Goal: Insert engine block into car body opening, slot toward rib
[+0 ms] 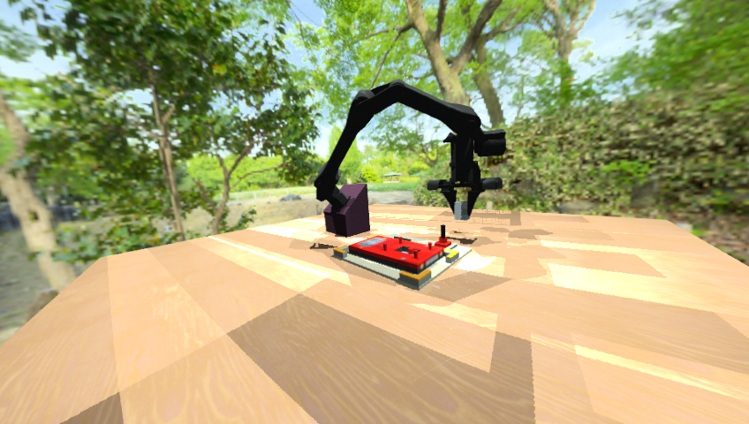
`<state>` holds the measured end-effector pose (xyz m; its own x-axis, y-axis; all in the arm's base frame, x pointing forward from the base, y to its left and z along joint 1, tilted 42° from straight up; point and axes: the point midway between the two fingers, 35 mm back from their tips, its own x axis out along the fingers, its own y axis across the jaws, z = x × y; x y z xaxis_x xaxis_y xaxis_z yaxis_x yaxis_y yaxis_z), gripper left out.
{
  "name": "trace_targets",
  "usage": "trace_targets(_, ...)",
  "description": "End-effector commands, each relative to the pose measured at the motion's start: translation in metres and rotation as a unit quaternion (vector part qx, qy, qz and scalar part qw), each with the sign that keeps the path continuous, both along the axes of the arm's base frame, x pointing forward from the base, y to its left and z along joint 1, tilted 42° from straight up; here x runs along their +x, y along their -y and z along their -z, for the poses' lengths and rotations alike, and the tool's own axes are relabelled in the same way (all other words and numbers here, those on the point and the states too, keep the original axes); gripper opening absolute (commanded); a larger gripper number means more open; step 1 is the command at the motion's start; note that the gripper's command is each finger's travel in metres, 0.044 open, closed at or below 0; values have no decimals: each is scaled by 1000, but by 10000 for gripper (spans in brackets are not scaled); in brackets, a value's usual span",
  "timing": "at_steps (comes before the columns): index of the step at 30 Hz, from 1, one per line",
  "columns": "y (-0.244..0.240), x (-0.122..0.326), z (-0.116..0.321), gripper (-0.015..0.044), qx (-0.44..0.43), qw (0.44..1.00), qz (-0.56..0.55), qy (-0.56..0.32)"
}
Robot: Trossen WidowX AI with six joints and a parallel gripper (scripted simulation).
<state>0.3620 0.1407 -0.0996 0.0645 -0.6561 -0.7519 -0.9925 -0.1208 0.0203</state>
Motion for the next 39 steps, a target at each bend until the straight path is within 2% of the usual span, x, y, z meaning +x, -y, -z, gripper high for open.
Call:
trace_targets(1,-11,0,-12,0,3,1000,3,2)
trace_targets(21,-49,-10,-61,0,2,1000,3,2)
trace_targets(29,-32,-8,-40,0,2,1000,3,2)
trace_targets(39,-33,-8,-43,0,19,1000,3,0)
